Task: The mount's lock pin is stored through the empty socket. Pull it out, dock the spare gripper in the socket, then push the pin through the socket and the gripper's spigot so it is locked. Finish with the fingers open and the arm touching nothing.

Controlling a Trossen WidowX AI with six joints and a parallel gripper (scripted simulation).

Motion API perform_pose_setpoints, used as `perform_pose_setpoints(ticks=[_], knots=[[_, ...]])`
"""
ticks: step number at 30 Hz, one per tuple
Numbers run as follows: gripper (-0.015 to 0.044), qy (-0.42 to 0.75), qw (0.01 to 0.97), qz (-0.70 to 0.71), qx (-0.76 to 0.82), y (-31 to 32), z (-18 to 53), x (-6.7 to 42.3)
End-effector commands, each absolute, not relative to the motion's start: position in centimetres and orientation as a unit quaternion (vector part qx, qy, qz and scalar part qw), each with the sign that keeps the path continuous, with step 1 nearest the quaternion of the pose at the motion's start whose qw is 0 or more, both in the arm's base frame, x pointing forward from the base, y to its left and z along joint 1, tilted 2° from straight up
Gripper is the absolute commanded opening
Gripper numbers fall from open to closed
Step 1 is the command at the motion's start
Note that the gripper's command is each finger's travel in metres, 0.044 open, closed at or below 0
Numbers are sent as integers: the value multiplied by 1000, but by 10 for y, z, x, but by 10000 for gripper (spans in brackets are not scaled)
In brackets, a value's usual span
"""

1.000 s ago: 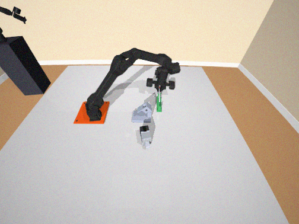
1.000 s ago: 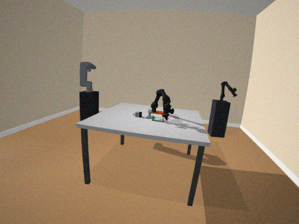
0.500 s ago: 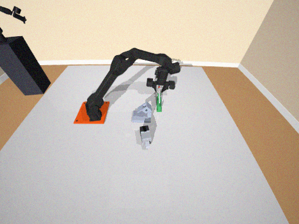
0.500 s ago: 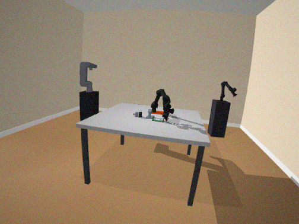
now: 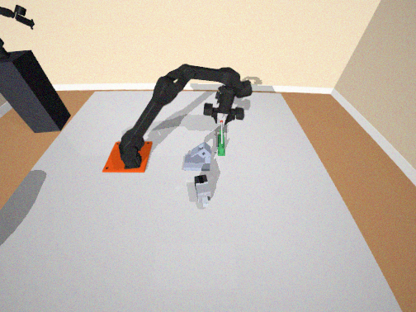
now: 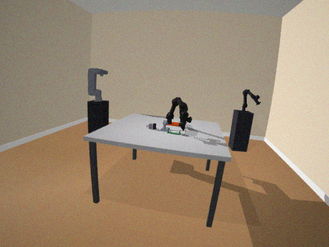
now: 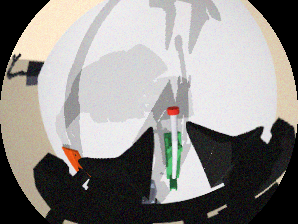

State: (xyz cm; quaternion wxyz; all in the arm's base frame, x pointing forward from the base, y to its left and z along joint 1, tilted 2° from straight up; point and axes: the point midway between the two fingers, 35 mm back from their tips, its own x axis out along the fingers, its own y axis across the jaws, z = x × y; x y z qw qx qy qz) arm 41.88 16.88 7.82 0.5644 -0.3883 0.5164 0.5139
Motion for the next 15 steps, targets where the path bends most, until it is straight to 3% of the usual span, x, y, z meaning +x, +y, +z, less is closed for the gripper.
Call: perform_pose_setpoints(ticks=[1,15], knots=[[200,516,565,514,-388,169,89,419],[200,520,561,515,-387,168,122,417]])
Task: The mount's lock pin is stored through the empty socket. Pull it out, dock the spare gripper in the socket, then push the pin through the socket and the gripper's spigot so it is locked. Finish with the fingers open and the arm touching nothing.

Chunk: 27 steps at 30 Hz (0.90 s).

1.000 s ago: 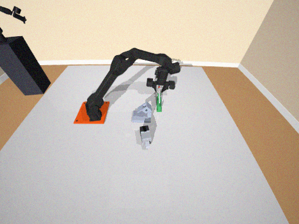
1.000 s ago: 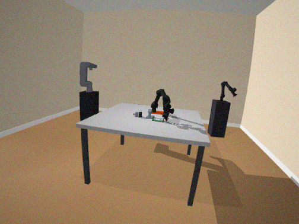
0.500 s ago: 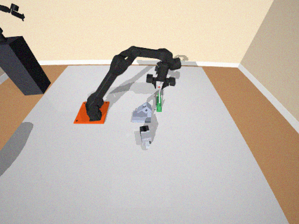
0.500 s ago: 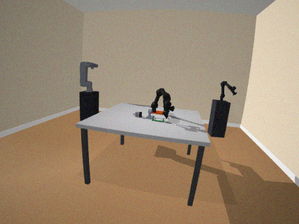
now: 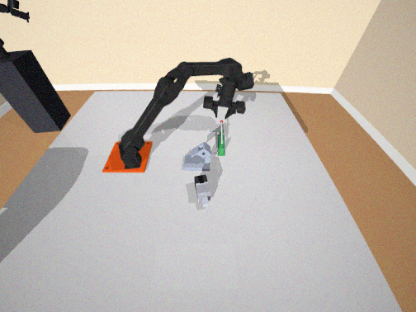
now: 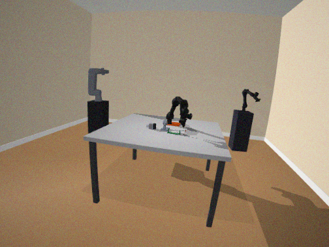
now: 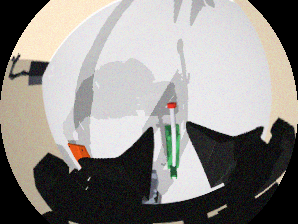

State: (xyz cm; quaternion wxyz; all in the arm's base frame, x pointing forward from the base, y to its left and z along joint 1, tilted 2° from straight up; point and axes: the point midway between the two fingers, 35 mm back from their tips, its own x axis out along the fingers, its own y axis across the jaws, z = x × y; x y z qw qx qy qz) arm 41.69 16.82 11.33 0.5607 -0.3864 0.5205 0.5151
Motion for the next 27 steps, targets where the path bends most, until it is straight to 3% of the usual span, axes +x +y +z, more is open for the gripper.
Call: perform_pose_setpoints(ticks=[1,6,12,19,27], knots=[[200,520,561,515,-386,168,124,417],[331,521,560,515,-386,168,116,417],[180,512,570,480,-428,115,167,411],[180,511,570,475,-434,107,170,410],[180,511,570,475,-434,105,111,410]])
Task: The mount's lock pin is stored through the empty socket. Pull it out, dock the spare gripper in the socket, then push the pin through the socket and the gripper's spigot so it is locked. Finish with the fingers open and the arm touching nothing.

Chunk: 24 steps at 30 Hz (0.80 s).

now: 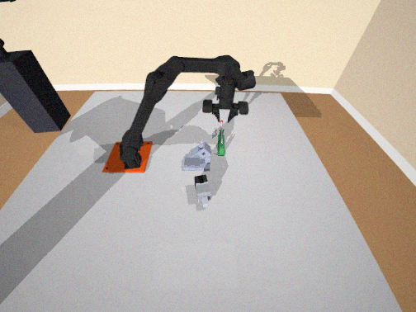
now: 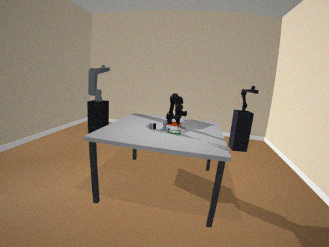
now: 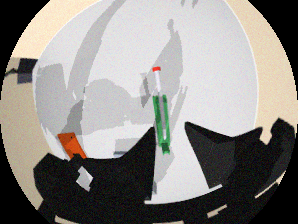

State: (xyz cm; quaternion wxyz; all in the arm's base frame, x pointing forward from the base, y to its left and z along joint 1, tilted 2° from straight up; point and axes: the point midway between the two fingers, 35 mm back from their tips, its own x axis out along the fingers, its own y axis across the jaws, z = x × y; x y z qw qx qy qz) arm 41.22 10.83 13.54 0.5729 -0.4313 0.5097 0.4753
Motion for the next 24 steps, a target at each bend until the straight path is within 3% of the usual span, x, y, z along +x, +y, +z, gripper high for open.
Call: perform_pose_setpoints(ticks=[1,24], knots=[[180,511,570,475,-434,104,106,410],[180,511,570,475,-434,106,73,412]])
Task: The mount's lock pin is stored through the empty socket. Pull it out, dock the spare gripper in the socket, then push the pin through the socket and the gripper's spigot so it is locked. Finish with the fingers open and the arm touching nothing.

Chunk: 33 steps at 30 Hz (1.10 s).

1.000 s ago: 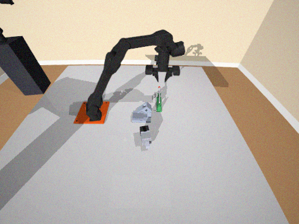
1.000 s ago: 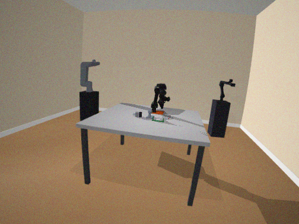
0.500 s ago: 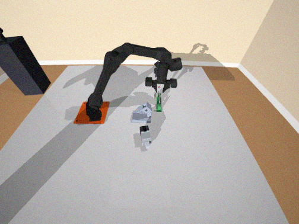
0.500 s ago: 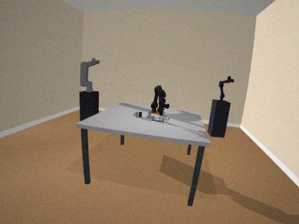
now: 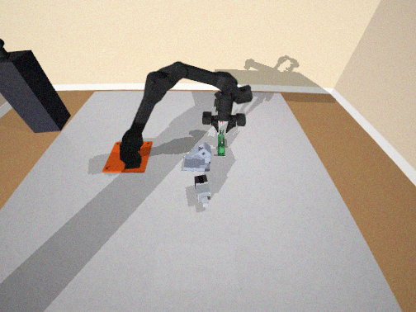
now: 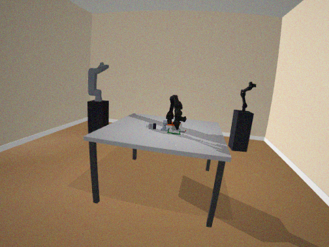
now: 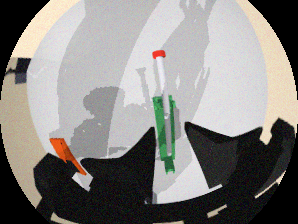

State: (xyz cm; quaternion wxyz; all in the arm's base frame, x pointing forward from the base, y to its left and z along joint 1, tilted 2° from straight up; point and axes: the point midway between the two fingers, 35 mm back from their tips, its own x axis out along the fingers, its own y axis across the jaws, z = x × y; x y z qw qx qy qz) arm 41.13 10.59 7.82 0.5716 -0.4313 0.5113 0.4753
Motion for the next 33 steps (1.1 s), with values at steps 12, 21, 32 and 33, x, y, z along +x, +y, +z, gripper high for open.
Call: perform_pose_setpoints(ticks=[12,21,32,33], knots=[[180,511,570,475,-434,107,54,411],[154,511,570,475,-434,107,45,411],[0,511,570,475,-434,107,45,410],[0,511,570,475,-434,107,45,410]])
